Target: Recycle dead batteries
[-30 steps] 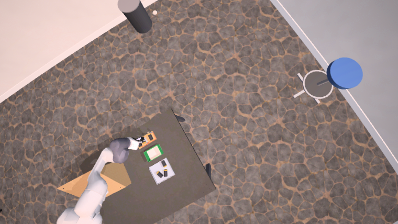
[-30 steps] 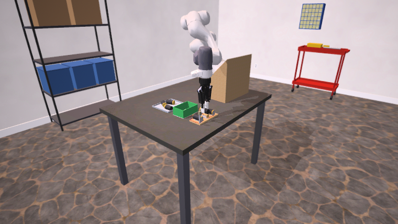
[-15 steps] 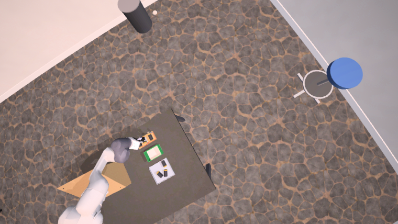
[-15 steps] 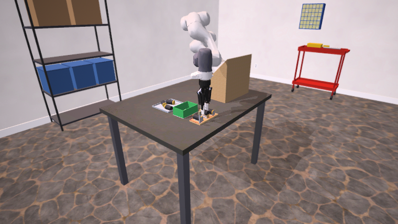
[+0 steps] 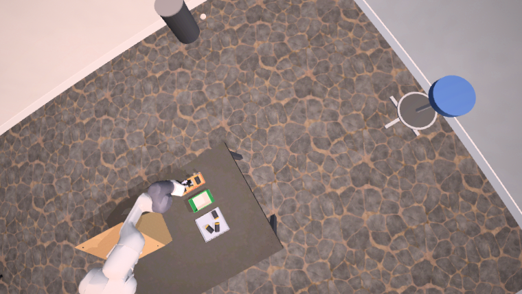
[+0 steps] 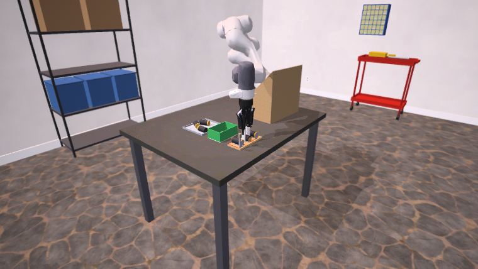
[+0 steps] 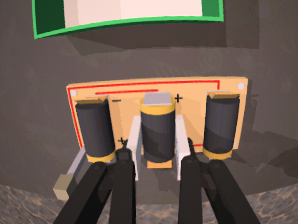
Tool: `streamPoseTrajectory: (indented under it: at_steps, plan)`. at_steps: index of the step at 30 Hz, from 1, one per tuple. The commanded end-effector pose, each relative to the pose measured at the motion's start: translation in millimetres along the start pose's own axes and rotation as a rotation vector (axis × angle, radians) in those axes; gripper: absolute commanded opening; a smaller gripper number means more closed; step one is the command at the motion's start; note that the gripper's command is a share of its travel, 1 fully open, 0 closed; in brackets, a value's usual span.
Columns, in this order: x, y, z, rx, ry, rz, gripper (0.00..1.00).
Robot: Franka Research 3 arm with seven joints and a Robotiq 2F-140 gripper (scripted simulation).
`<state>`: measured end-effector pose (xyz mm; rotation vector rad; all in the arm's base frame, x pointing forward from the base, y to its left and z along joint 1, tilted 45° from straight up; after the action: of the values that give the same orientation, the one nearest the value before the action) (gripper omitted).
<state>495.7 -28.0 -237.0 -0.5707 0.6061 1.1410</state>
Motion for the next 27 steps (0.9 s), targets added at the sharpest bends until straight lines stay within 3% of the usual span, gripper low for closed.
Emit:
streamPoseTrajectory:
  at_steps: [1,13,14,27]
  plan:
    - [2.0,-2.6,-0.9,-0.007,-0.007,0.0,0.16]
    - [2.0,-2.6,-0.9,-0.007,-0.007,0.0,0.16]
    - [2.0,-2.6,-0.9,-0.007,-0.007,0.0,0.29]
    - [2.0,-2.6,-0.9,-0.007,-0.007,0.0,0.29]
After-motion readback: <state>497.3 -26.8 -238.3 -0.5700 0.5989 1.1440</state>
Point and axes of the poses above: the point where the finger pads meet when closed, its own z axis back along the fingers, its own y axis across the jaws, x = y × z, the point moved 2 cm from there along z, back along the fingers, and after that the axes turned 11 degrees about -z, right-handed, at the moved point
